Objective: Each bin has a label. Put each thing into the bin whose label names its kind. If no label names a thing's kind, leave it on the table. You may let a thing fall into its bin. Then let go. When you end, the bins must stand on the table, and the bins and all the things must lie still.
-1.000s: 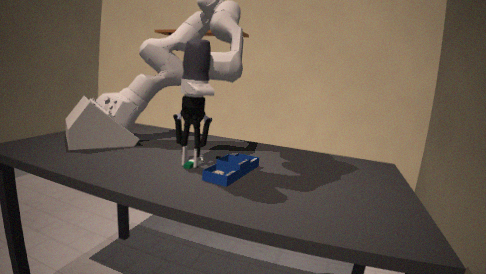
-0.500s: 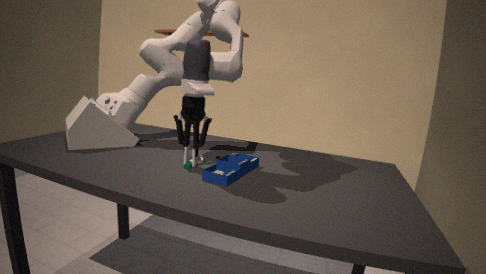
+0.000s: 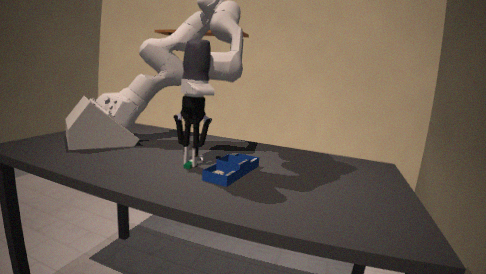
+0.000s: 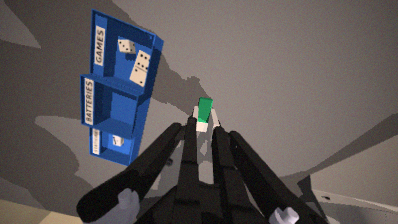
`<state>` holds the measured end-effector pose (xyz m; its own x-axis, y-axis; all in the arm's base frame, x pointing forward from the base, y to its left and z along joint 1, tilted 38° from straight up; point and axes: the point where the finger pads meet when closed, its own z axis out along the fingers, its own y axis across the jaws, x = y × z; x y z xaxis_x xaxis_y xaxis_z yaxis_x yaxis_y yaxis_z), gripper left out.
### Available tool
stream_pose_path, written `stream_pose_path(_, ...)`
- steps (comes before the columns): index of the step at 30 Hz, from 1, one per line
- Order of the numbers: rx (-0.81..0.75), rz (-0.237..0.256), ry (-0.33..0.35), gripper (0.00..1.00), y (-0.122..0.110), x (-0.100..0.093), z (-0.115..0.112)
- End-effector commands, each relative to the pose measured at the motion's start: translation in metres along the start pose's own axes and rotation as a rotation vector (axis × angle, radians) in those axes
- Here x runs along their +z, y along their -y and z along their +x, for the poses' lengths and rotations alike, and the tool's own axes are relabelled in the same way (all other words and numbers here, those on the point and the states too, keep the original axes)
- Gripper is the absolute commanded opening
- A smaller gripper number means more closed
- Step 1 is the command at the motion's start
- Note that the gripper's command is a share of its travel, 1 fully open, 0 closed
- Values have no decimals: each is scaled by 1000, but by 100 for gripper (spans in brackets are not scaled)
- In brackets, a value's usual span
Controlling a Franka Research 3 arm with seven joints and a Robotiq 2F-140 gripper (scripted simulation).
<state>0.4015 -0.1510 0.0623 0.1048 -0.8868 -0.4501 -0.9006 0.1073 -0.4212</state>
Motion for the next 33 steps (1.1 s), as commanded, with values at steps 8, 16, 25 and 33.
stream_pose_path(8,-5,-1,-3,11,0,1,0)
stream_pose_path(16,-5,-1,-3,11,0,-19,0)
stream_pose_path(25,-5,-1,-3,11,0,-49,0)
stream_pose_path(33,-5,-1,-3,11,0,-59,-1)
